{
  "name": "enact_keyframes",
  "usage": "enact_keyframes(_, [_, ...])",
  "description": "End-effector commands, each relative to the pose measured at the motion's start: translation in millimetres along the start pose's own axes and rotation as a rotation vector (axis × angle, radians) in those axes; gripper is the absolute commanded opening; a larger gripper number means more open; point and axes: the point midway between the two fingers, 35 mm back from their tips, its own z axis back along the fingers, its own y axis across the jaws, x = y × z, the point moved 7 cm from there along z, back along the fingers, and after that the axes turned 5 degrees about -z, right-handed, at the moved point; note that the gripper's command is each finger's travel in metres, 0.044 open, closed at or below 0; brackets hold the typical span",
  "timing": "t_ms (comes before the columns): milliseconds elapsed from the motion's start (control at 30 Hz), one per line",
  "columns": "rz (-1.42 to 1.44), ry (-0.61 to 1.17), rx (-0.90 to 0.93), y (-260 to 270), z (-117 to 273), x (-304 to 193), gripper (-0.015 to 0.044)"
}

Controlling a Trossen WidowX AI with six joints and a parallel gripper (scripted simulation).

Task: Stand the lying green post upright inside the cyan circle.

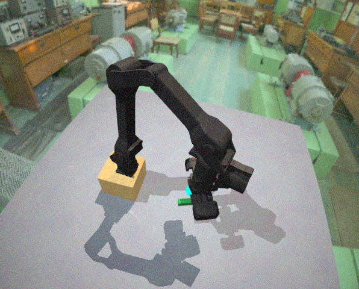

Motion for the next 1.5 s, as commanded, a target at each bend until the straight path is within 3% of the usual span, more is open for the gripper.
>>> enact_keyframes(0, [-0.063,-0.001,0.005,10,1,3,0.0022])
enact_keyframes(1467, [-0.722,0.004,0.016,114,15,20,0.0022])
